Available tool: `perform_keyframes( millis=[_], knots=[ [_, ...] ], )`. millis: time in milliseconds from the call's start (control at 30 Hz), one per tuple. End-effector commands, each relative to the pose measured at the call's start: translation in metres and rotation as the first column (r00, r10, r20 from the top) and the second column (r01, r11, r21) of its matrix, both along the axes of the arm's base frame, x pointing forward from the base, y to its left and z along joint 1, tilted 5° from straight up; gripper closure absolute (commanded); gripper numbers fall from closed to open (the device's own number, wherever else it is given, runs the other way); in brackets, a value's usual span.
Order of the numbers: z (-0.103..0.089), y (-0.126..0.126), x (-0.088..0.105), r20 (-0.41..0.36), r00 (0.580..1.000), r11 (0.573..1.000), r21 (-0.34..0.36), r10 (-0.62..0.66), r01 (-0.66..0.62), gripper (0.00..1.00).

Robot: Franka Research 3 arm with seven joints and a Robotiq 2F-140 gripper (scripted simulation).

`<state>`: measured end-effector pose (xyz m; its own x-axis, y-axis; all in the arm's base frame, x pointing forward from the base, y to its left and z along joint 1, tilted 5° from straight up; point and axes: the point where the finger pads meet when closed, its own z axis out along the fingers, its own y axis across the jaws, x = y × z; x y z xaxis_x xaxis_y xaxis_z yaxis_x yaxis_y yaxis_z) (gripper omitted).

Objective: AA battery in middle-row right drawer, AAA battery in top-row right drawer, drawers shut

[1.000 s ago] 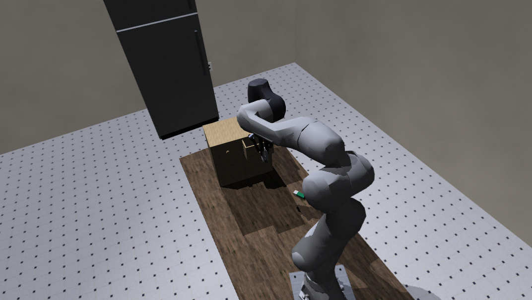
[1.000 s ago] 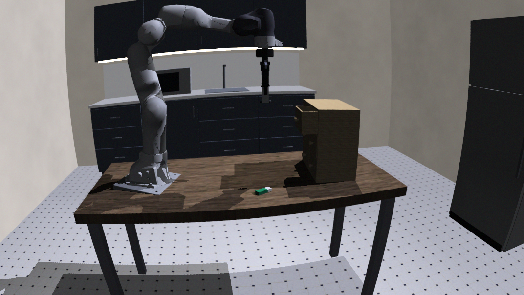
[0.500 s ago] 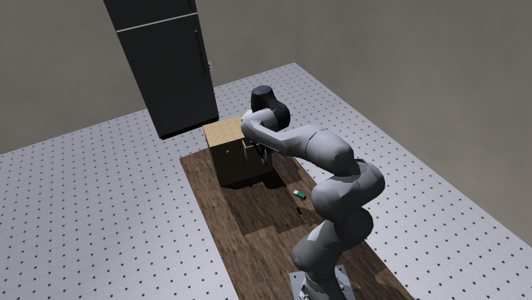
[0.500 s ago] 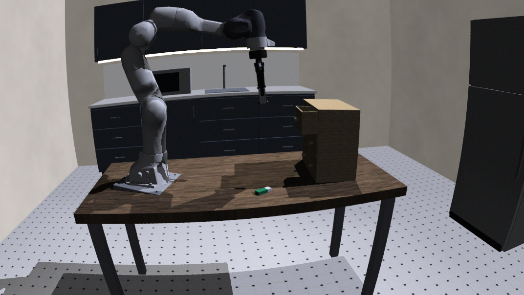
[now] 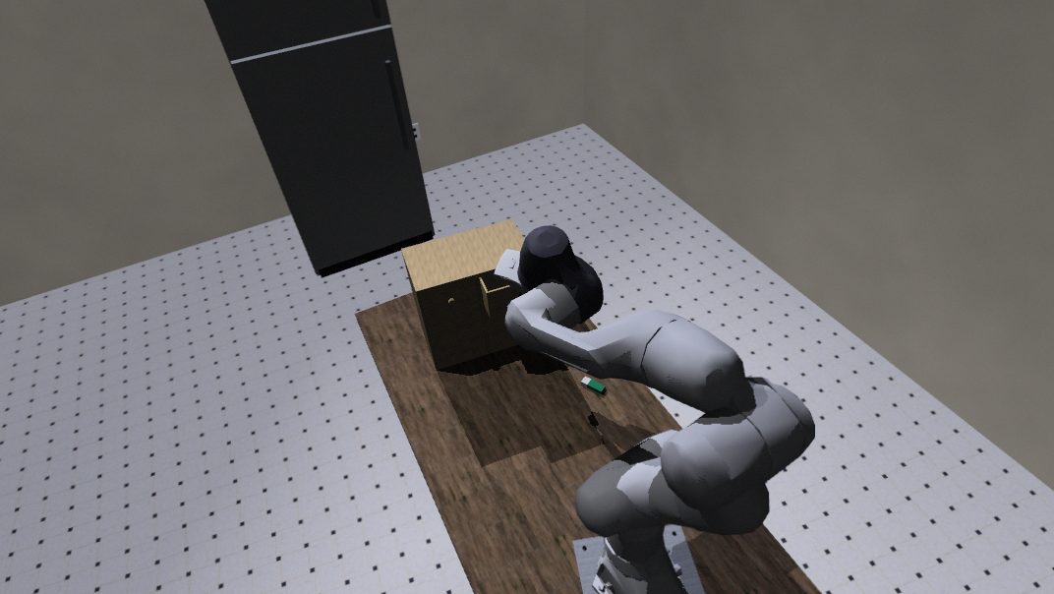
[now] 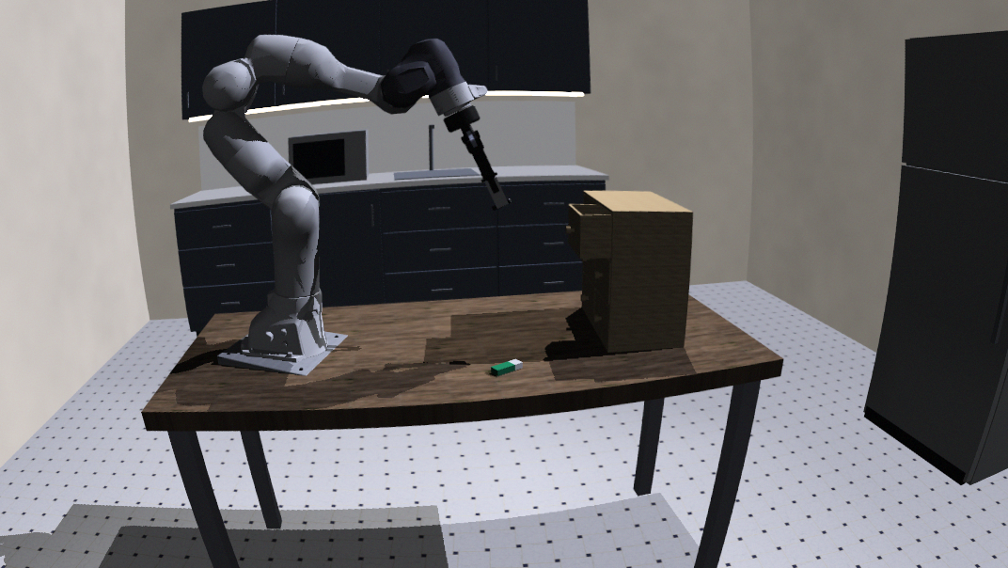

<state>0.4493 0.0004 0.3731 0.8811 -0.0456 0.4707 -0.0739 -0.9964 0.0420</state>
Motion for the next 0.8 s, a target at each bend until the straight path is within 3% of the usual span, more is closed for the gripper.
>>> perform_keyframes(
  millis=[0,367,767],
  knots=[
    [0.0171,0.0036,0.0158,0.137,0.990,1.000,0.014,-0.015,0.013,0.97],
    [0.0134,0.0041,0.0096,0.389,0.921,1.000,-0.008,-0.004,0.008,0.97],
    [0.0125,0.0043,0.0080,0.445,0.896,1.000,-0.013,-0.001,0.007,0.97]
  ],
)
